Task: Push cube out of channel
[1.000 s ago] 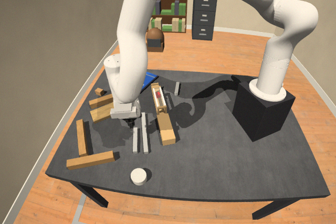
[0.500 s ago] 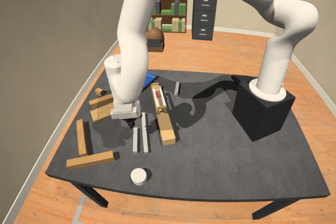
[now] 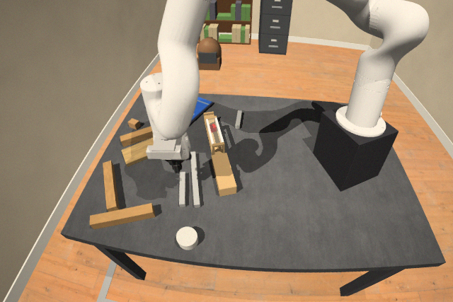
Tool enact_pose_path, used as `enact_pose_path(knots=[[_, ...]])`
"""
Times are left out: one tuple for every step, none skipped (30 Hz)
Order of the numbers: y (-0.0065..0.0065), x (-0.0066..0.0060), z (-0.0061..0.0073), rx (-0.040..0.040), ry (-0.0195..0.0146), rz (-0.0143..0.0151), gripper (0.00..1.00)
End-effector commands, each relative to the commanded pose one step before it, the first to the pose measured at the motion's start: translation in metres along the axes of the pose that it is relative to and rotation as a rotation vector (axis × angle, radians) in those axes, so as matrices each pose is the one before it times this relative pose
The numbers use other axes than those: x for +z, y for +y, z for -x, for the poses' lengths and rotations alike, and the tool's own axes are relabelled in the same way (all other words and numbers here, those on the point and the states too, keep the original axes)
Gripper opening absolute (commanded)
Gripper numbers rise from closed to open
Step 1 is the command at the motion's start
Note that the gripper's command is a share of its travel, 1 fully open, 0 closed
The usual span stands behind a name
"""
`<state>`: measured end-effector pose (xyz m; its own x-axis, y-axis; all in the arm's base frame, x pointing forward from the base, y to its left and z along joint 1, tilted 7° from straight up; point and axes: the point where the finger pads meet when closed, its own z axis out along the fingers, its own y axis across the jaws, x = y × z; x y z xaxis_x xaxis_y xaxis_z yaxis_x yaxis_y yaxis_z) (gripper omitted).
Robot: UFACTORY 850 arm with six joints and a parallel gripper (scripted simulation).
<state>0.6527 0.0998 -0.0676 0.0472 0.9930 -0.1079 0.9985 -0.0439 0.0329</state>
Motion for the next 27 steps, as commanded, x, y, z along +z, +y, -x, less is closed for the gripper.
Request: enact_pose_path(knots=[[0.00148, -0.00130, -0.00037, 0.19051, -0.00335, 0.00604, 0.00], [0.00002, 0.00000, -0.00002, 0.04732, 0.00002, -0.00004, 0.00], [0.00002, 0.00001, -0.00002, 0.05089, 0.00002, -0.00005, 0.00], [0.00002, 0.00001, -0.00003, 0.05437, 0.00002, -0.00005, 0.00], [0.00002, 0.00001, -0.00003, 0.05130, 0.00025, -0.00028, 0.00], [0.00000, 0.00000, 0.00000, 0.00000, 0.00000, 0.00000, 0.00], [0.00000, 0.00000, 0.00000, 0.00000, 0.00000, 0.00000, 0.00], [0.00002, 0.00001, -0.00003, 0.06739, -0.00021, 0.00019, 0.00], [0.00002, 0.00001, -0.00004, 0.06404, 0.00001, -0.00006, 0.00], [0.00002, 0.00001, -0.00004, 0.05238, 0.00096, -0.00126, 0.00], [0.00002, 0.00001, -0.00004, 0.03464, 0.00207, -0.00281, 0.00], [0.00002, 0.00001, -0.00004, 0.03738, 0.00189, -0.00266, 0.00], [0.00001, 0.00001, -0.00004, 0.03987, 0.00181, -0.00265, 0.00], [0.00001, 0.00001, -0.00005, 0.04109, 0.00180, -0.00272, 0.00], [0.00001, 0.00001, -0.00005, 0.04144, 0.00180, -0.00281, 0.00], [0.00001, 0.00001, -0.00005, 0.04142, 0.00178, -0.00289, 0.00], [0.00001, 0.00001, -0.00005, 0.04132, 0.00174, -0.00295, 0.00], [0.00001, 0.00001, -0.00005, 0.04127, 0.00170, -0.00300, 0.00], [0.00000, 0.00001, -0.00005, 0.04125, 0.00166, -0.00304, 0.00], [0.00000, 0.00001, -0.00005, 0.04127, 0.00161, -0.00308, 0.00], [0.00000, 0.00001, -0.00005, 0.04129, 0.00156, -0.00311, 0.00], [0.00000, 0.00001, -0.00005, 0.04131, 0.00151, -0.00314, 0.00], [0.00000, 0.00000, 0.00000, 0.00000, 0.00000, 0.00000, 0.00], [0.00000, 0.00000, 0.00000, 0.00000, 0.00000, 0.00000, 0.00], [-0.00001, 0.00001, -0.00005, 0.12148, 0.00266, -0.00413, 0.00], [-0.00001, 0.00001, -0.00005, 0.03545, 0.00120, -0.00348, 0.00], [-0.00001, 0.00001, -0.00005, 0.03508, 0.00112, -0.00329, 0.00]])
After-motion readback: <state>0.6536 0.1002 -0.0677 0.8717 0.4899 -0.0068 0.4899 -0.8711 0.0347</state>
